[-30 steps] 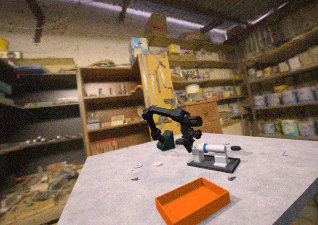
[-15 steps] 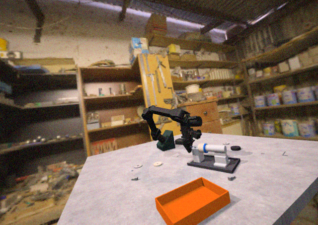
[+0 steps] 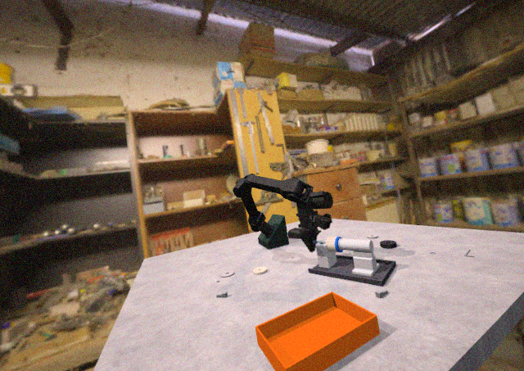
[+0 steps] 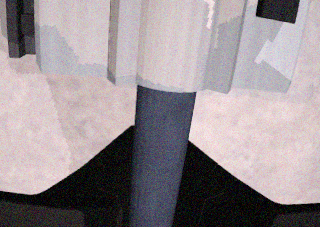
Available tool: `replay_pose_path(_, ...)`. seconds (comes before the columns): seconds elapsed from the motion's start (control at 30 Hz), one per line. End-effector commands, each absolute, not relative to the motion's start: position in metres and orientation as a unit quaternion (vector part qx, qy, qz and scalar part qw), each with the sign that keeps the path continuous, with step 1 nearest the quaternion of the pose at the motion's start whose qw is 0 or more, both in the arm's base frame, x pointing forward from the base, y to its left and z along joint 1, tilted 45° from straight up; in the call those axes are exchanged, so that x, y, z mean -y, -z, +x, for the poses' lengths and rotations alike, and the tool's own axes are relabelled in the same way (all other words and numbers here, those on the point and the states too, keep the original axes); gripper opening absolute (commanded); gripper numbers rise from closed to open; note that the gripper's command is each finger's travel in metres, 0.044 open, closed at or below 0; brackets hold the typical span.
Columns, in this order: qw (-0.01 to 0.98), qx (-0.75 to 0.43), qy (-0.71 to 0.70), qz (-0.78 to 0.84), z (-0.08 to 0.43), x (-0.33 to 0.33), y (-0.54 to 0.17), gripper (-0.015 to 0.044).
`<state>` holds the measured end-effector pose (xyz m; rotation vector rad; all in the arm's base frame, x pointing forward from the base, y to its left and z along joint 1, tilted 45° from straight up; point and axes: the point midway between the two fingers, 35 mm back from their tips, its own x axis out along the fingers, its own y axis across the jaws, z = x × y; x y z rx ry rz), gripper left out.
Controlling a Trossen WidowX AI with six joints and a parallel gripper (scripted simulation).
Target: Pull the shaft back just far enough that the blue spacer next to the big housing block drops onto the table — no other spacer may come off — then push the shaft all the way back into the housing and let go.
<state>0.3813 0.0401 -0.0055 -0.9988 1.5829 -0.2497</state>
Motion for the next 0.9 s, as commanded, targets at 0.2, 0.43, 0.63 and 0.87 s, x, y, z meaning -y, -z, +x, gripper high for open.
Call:
replay_pose_path(0.2,0.586,-0.68,0.106,-0.428,0.3797,-0.0399,0.0051,0.0)
replay_pose_path(0.43,0.586,-0.68,0.106,-0.428,0.379,-0.0396,0.0049,0.0)
replay_pose_path(0.63,0.586,-0.68,0.106,-0.428,0.3784,-0.0394,0.0047,0.0)
replay_pose_path(0.87,0.586,-0.68,0.106,-0.428,0.3778,-0.0391,0.0045,0.0)
